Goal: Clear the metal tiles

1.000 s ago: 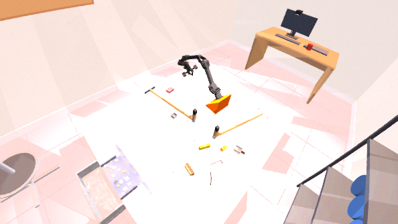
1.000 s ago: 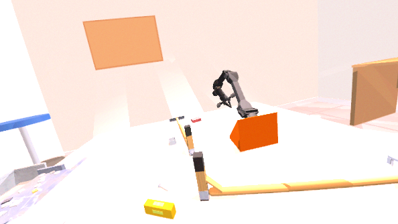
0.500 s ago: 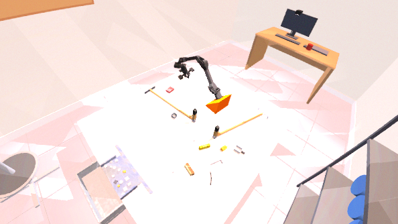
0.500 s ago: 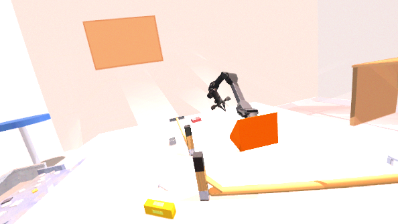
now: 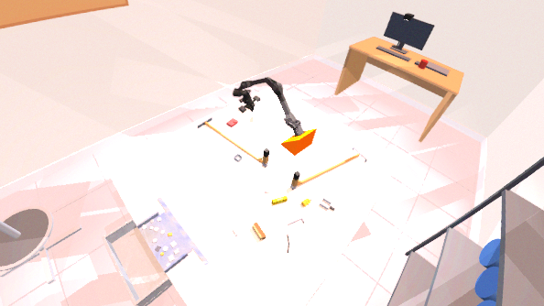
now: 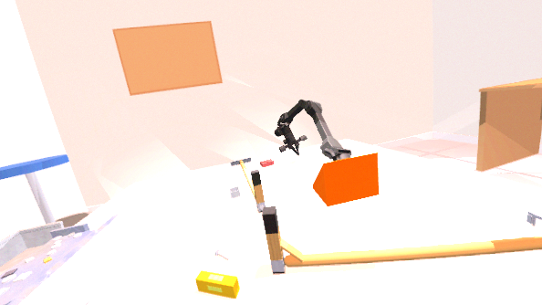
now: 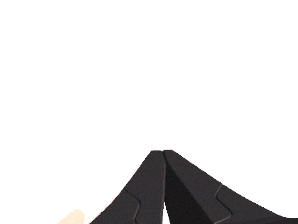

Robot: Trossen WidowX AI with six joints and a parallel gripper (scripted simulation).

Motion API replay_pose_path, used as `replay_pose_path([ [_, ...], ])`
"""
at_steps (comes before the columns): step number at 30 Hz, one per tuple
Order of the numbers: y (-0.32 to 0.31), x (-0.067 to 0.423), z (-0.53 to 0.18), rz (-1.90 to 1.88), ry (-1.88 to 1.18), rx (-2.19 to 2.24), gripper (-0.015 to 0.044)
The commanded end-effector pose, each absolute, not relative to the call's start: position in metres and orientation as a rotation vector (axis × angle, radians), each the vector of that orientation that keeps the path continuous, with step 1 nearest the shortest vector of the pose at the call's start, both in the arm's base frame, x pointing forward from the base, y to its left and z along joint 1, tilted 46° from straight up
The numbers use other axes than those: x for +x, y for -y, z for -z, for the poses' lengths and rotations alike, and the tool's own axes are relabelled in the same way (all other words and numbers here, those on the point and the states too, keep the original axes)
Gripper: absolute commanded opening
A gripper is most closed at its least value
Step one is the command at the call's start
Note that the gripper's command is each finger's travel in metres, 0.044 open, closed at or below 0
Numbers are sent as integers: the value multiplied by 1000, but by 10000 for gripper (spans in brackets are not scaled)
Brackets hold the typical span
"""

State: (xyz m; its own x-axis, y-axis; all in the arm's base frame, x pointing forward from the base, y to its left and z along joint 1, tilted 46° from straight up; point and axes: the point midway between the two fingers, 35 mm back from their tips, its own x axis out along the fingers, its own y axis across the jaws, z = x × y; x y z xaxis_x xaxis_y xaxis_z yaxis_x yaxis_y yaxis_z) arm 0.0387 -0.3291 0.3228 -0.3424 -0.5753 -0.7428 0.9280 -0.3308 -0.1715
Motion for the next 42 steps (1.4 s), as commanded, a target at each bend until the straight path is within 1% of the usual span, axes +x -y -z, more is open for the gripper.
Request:
replay_pose_path([
  [1, 331, 56, -320, 1793, -757, 683, 0],
  [20, 327, 131, -302, 1592, -872, 569, 0],
  [42, 305, 214, -278, 1376, -993, 436, 0],
])
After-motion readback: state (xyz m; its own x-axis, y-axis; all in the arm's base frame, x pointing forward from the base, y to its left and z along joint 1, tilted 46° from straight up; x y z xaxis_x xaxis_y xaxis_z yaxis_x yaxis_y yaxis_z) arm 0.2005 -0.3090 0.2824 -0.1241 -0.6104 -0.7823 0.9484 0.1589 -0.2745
